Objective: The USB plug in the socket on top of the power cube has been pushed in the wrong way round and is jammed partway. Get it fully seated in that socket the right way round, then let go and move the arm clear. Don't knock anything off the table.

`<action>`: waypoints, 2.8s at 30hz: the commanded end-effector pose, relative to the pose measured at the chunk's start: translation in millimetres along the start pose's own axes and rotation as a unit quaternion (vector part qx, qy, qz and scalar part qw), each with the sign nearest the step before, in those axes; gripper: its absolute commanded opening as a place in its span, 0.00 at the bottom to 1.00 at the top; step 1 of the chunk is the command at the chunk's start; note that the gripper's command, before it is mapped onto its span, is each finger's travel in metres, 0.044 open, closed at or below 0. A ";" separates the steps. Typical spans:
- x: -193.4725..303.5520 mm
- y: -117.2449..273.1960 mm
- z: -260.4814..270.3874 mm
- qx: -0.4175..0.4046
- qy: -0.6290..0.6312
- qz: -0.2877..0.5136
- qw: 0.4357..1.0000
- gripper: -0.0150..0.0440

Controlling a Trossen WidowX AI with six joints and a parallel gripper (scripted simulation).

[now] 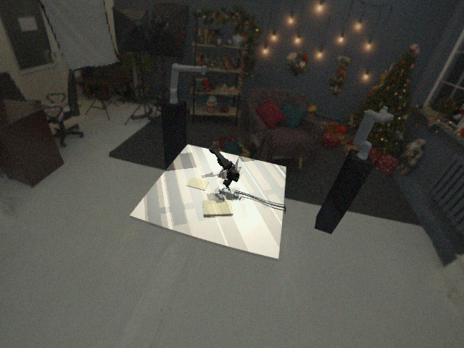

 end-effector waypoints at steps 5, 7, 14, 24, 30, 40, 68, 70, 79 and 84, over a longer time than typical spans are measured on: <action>1.0 -1.7 2.1 0.002 0.011 0.008 1.000 1.00; 1.0 -3.1 2.0 0.002 0.011 0.008 1.000 1.00; 1.1 -9.6 2.0 0.002 0.011 0.008 1.000 1.00; 1.6 -19.7 2.0 0.002 0.010 0.008 1.000 1.00; 1.7 -25.7 2.0 0.002 0.010 0.008 1.000 1.00; 1.9 -30.7 2.0 0.002 0.010 0.008 1.000 1.00; 1.3 -28.9 1.0 0.002 0.006 0.005 1.000 0.25; 1.3 -28.9 1.0 0.002 0.006 0.005 1.000 0.25; 1.3 -28.2 1.2 0.002 0.006 0.005 1.000 0.25; 1.2 -24.8 1.2 0.002 0.006 0.005 1.000 0.25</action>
Point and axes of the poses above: the point midway between the two fingers, 35 mm back from their tips, its own y axis back along the fingers, its own z axis across the jaws, x = y × z, the point moved 4 cm from there along y, back along the fingers, and after that the axes turned 5 degrees about y, right-handed, at the moved point
